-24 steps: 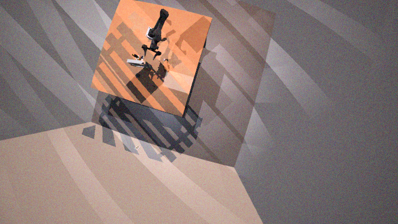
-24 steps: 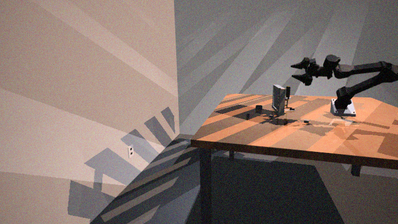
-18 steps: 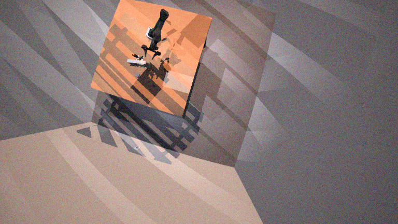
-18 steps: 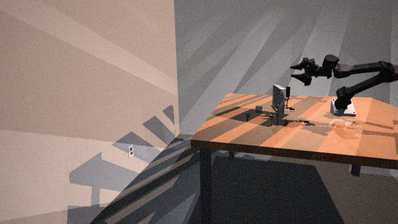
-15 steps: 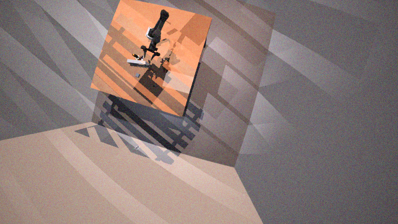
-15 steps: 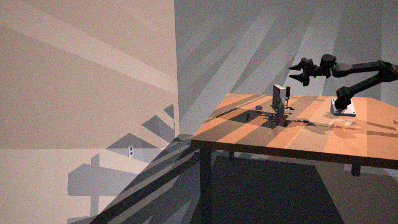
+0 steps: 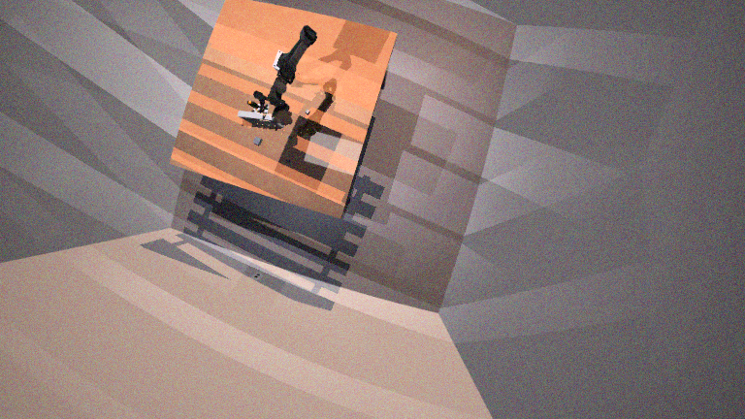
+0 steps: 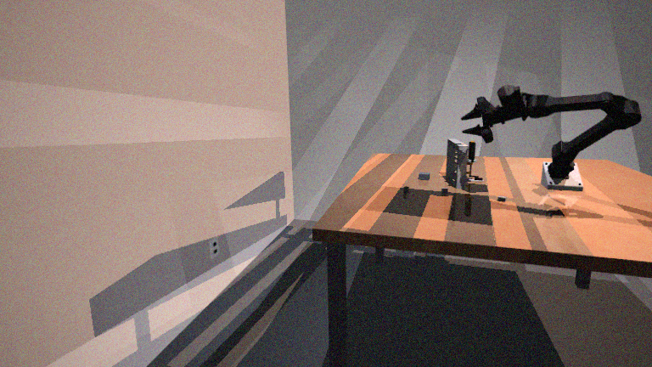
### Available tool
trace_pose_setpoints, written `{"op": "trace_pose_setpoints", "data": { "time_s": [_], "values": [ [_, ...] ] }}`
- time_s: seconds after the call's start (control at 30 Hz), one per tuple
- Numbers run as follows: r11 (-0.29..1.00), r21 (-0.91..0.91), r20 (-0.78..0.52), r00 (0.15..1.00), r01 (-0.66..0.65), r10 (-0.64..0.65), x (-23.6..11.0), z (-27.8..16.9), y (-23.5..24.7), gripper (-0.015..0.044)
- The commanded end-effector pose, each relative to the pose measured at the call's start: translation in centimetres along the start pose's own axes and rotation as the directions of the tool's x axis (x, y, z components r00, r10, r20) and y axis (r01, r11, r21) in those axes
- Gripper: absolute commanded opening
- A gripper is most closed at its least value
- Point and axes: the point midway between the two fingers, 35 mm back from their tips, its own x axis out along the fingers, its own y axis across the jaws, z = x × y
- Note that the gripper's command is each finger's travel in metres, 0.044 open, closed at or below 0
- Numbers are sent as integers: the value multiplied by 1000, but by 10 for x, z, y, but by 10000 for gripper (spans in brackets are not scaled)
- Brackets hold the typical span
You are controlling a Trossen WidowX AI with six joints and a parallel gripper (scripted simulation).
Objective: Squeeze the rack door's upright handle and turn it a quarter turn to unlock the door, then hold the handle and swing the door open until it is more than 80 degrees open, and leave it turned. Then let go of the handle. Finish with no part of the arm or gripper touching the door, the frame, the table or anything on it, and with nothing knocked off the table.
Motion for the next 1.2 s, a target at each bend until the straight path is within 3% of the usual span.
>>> {"op": "trace_pose_setpoints", "data": {
  "time_s": [0.0,0.63,1.17],
  "values": [
    [999,-23,-96,995,-25,23,12,-11,-8,298],
    [980,21,-482,857,-197,183,42,-77,-42,298],
    [917,215,-643,658,-337,393,45,-126,-68,298]
  ]
}}
